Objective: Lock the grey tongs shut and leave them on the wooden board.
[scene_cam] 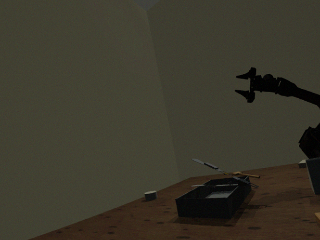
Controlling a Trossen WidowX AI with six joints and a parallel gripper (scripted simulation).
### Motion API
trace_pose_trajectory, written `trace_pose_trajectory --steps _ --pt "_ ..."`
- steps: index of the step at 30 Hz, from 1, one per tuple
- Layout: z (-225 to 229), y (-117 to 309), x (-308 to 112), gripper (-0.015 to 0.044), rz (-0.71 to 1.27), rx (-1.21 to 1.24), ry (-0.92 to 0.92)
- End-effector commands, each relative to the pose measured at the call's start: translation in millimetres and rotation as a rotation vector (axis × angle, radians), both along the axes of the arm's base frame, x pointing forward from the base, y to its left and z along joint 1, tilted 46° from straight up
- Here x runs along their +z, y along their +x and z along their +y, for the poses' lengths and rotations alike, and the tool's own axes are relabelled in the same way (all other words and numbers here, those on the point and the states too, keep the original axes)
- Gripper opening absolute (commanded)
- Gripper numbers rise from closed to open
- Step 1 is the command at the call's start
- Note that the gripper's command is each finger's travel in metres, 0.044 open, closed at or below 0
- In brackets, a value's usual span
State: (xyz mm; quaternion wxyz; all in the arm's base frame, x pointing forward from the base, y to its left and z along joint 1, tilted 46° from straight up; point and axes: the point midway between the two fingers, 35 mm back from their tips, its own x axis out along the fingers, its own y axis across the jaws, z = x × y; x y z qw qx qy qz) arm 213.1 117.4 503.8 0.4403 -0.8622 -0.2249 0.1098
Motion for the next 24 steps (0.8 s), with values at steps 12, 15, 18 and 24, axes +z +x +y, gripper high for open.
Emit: trace_pose_trajectory --steps 12,15,18,24 --pt "17 79 -96 0.0138 0.347 -0.145 -0.183" --pt "19 103 -142 0.0059 0.492 -0.201 -0.293" --pt "17 122 -192 -0.0020 0.641 -0.266 -0.431" --pt "0 140 -293 -0.0150 0.939 -0.382 -0.773"
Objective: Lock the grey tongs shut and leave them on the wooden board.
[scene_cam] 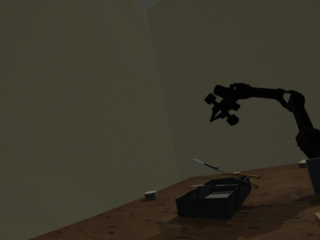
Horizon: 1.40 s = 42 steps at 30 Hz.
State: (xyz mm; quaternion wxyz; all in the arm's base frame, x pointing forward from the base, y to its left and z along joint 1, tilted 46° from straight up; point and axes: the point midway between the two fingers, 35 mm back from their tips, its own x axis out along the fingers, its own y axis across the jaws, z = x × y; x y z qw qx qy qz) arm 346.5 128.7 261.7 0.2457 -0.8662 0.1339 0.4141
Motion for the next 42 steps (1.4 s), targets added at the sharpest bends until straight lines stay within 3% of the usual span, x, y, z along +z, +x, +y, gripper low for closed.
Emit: trace_pose_trajectory --steps 1,11,42 --pt "-16 6 -68 -0.0150 0.231 -0.044 -0.236" --pt "-61 -10 -180 -0.0150 0.722 -0.011 -0.804" --pt "-82 -8 -203 -0.0150 0.729 -0.008 -0.814"
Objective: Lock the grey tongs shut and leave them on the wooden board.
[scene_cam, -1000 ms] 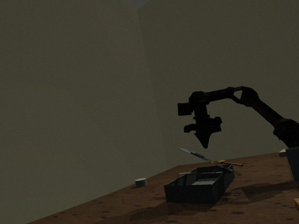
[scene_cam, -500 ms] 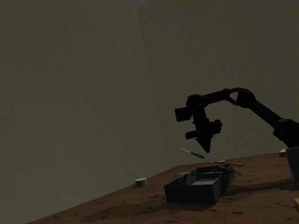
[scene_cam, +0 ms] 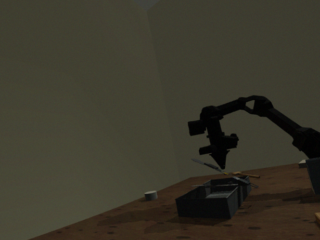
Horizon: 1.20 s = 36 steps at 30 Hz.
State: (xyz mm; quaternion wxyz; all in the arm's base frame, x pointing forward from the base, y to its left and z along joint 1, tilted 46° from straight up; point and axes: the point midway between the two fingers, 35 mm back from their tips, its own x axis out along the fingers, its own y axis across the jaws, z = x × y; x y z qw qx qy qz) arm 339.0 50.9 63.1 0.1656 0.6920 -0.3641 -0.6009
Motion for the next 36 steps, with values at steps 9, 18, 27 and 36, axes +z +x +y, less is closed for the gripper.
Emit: trace_pose_trajectory --steps 9,18,27,36 --pt "-15 -1 -15 -0.0150 0.005 0.006 -0.006" --pt "-26 -2 -24 -0.0150 0.005 0.005 -0.008" --pt "-25 -1 -26 -0.0150 0.005 0.005 -0.007" --pt "-16 4 -34 -0.0150 0.004 0.006 -0.006"
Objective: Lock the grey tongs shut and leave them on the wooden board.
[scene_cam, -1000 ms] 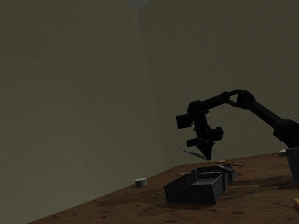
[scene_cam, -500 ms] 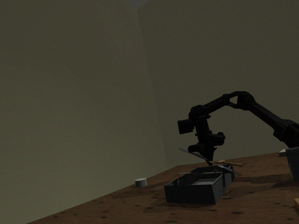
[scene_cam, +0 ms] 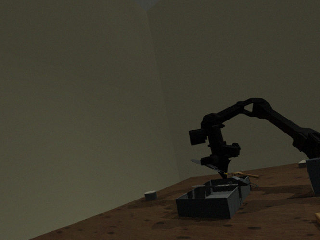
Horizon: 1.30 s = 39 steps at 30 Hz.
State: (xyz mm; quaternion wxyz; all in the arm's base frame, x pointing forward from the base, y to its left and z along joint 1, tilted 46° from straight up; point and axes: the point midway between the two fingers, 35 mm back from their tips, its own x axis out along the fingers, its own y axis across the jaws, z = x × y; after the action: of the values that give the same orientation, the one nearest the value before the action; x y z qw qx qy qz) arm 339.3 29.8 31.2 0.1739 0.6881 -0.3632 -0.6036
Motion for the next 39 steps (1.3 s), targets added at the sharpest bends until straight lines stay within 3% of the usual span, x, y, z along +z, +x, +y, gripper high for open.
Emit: trace_pose_trajectory --steps 1,39 --pt "6 4 -3 -0.0150 -0.011 -0.002 0.004" --pt "48 22 -45 -0.0150 -0.013 -0.002 0.007"
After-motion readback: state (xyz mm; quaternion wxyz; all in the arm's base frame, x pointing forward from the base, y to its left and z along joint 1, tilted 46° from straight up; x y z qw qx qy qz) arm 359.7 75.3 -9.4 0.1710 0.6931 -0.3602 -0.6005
